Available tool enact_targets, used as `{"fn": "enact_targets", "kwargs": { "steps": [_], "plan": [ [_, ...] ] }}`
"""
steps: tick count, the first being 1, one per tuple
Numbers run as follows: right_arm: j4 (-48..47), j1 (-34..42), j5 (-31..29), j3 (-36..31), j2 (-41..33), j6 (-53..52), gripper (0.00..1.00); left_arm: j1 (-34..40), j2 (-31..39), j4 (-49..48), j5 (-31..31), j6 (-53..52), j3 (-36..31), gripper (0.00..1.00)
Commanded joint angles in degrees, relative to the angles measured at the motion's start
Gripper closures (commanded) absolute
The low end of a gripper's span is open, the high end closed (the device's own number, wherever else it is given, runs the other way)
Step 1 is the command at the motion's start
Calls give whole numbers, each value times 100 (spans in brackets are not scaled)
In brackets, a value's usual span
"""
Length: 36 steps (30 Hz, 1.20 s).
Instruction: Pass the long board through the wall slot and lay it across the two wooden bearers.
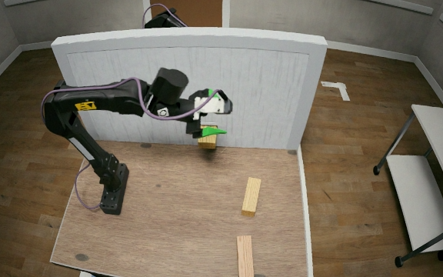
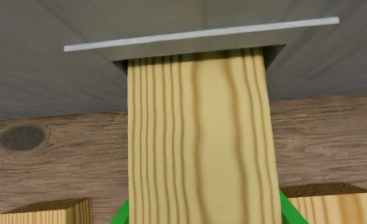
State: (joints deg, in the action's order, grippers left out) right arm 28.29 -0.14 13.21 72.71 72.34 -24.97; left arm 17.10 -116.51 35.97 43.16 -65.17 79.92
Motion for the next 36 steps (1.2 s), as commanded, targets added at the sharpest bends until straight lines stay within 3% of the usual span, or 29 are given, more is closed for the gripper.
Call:
{"fn": "enact_targets", "kwargs": {
  "steps": [1,12,18,21,36],
  "plan": [
    [-1058,-28,-579,-170,-401,929,22,36,225,-13,223,40,145,100],
    [-2592,110,-1685,-982,-1374,2845,22,36,225,-13,223,40,145,100],
    [-3028,-21,-1200,-1282,-1308,2525,22,36,225,-13,223,40,145,100],
    [-3205,-32,-1188,-1216,-1535,2542,22,36,225,-13,223,40,145,100],
    [-3344,-1,-1198,-1032,-1216,2497,22,-144,253,227,262,-210,-63,100]
  ]
}}
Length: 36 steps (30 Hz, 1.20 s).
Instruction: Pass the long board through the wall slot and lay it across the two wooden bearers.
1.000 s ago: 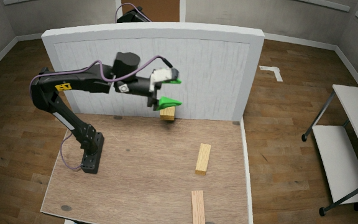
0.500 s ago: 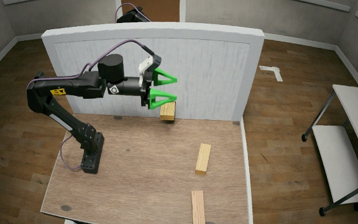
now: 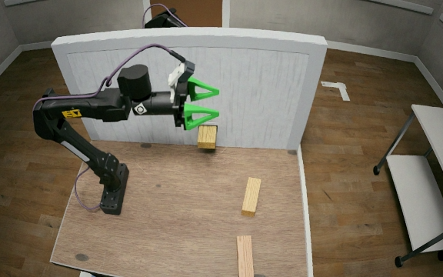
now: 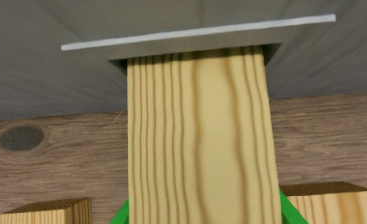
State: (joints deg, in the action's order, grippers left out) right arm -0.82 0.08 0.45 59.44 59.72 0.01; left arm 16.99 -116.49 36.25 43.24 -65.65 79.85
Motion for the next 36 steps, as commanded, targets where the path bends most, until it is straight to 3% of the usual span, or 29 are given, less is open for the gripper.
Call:
{"fn": "enact_targets", "kwargs": {
  "steps": [1,36],
  "plan": [
    [-433,-23,78,295,46,-2,22,-164,255,226,262,-194,-144,100],
    [-436,-23,78,297,50,-2,22,-941,410,1031,495,-1263,146,100]
  ]
}}
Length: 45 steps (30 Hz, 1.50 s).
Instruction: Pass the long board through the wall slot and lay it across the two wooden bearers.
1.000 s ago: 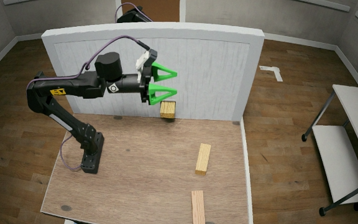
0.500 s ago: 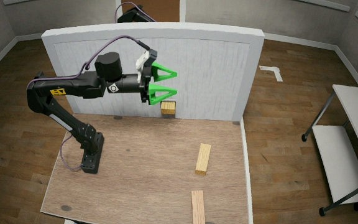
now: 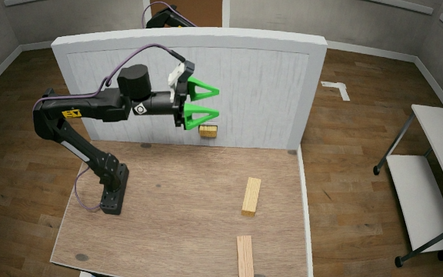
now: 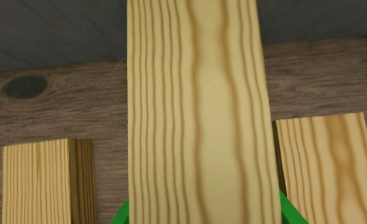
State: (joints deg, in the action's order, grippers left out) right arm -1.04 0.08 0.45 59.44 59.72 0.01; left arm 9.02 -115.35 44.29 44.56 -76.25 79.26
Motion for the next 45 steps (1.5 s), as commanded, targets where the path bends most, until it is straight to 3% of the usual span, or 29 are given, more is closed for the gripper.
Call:
{"fn": "enact_targets", "kwargs": {
  "steps": [1,45],
  "plan": [
    [-414,-23,78,297,50,-2,22,-171,298,256,371,-238,208,100],
    [-414,-23,78,297,50,-2,22,-1111,-43,1408,680,-1629,530,100]
  ]
}}
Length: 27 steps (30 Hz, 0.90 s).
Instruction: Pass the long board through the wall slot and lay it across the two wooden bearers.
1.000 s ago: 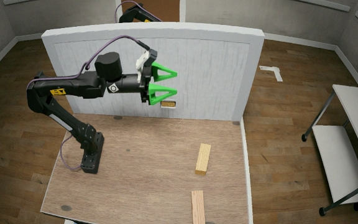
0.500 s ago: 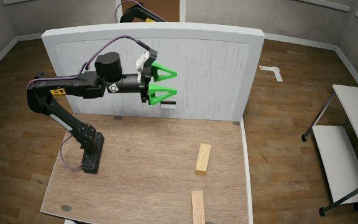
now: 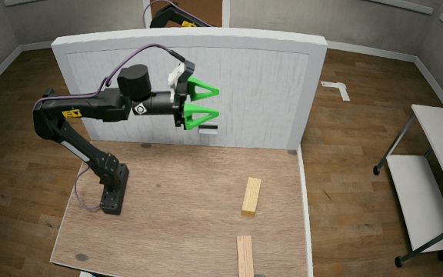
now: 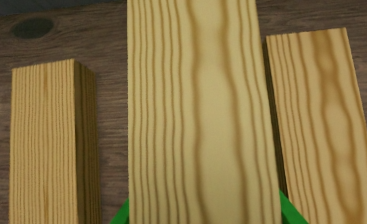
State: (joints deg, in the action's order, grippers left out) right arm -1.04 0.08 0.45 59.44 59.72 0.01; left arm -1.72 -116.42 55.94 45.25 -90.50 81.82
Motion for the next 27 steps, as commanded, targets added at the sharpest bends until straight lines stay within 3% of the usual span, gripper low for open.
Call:
{"fn": "enact_targets", "kwargs": {
  "steps": [1,27],
  "plan": [
    [-414,-23,78,297,50,-2,22,-72,-43,266,620,-233,280,100],
    [-414,-23,78,297,50,-2,22,-409,-14,652,640,-681,441,100]
  ]
}}
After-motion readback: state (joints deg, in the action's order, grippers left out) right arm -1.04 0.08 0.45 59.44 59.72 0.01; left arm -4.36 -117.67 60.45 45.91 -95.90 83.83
